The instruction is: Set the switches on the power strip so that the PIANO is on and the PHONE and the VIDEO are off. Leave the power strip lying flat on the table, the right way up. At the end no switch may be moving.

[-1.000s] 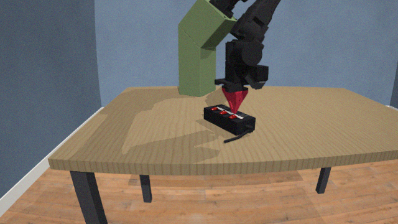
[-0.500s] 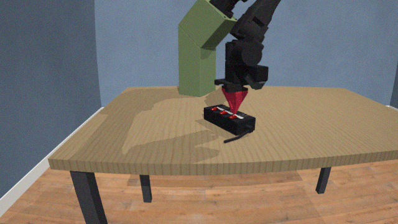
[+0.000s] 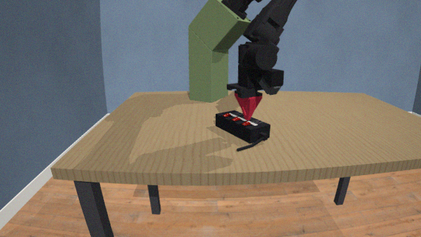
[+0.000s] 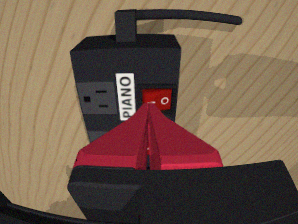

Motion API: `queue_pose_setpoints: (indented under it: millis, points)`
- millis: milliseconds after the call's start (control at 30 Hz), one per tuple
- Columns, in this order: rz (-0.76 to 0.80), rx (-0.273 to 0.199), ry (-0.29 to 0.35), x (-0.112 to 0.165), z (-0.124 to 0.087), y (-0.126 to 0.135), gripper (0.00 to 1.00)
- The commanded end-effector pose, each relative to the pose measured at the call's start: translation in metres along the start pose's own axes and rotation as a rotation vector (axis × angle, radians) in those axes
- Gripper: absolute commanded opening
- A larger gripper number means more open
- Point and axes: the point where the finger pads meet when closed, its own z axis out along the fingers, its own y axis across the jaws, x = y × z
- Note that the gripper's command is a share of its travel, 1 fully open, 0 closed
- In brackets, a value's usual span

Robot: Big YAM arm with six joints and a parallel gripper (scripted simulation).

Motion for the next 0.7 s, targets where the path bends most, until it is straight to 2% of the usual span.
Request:
queue_pose_setpoints:
  millis: [0,667]
  points:
    - [-0.008,0.007,-0.02,-0.0117,-0.0013,-0.0005,0.0]
    - [-0.002,0.008,-0.014,-0.004,-0.001,-0.0031,0.0]
